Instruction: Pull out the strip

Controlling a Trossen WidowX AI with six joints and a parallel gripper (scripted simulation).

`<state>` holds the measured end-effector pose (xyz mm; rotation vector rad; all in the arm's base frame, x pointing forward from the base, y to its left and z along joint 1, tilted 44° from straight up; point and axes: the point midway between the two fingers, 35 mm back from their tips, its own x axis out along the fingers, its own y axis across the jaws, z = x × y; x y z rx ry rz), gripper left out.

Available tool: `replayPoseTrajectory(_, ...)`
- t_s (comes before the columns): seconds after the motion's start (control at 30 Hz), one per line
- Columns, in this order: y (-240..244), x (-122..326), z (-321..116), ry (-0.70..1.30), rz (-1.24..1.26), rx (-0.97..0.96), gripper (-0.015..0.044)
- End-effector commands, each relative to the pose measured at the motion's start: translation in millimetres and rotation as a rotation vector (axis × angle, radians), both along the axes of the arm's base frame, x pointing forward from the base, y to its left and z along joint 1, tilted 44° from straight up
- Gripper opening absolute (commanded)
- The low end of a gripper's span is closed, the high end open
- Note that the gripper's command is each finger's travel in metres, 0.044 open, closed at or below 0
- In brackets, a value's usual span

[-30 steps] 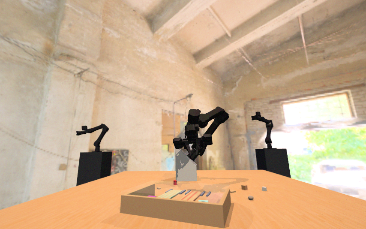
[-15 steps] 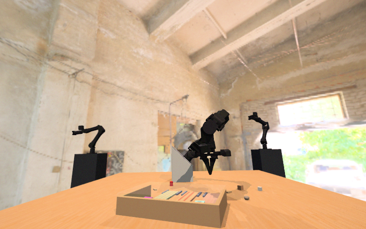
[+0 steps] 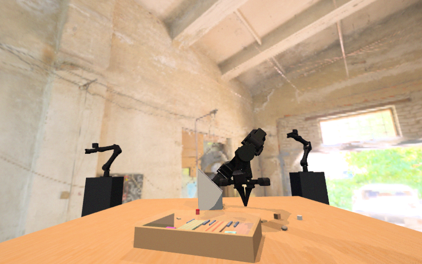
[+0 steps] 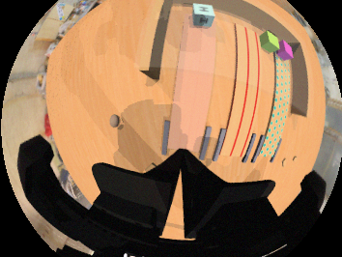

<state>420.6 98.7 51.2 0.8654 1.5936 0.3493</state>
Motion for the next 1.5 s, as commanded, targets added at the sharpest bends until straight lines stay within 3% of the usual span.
replayPoseTrajectory(0.0,5.4,-1.5,-8.5,0.013,0.002,-0.005,0.0)
replayPoseTrajectory(1.47,42.5,-6.0,-48.6,0.014,0.002,-0.002,0.0)
